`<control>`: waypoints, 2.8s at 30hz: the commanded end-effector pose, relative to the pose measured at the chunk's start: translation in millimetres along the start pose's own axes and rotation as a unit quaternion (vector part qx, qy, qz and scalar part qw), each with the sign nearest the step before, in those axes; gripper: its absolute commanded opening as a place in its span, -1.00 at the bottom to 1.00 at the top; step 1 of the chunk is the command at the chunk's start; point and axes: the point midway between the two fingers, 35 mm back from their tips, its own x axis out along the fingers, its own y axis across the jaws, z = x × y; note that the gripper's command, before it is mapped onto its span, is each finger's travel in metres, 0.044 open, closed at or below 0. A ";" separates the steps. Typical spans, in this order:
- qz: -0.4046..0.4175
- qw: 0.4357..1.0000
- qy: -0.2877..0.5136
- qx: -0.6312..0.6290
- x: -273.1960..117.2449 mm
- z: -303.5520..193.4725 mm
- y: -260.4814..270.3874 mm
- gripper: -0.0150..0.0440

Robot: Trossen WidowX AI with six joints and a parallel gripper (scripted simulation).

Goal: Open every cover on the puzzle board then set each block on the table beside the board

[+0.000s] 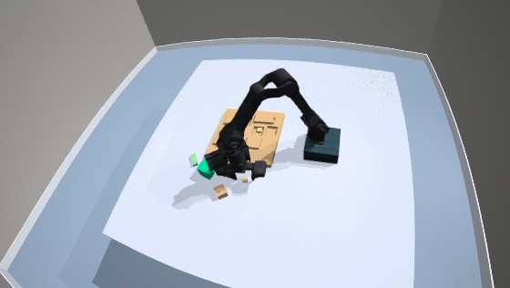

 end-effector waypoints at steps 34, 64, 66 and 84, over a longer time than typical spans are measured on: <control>-0.002 1.000 -0.001 0.015 -76.2 22.7 5.7 0.38; 0.000 0.997 -0.008 0.083 -78.3 196.8 1.0 -0.49; 0.000 0.996 -0.008 0.088 -78.2 207.8 -3.0 -0.49; -0.001 0.994 -0.010 0.107 -66.5 253.3 -26.4 -0.49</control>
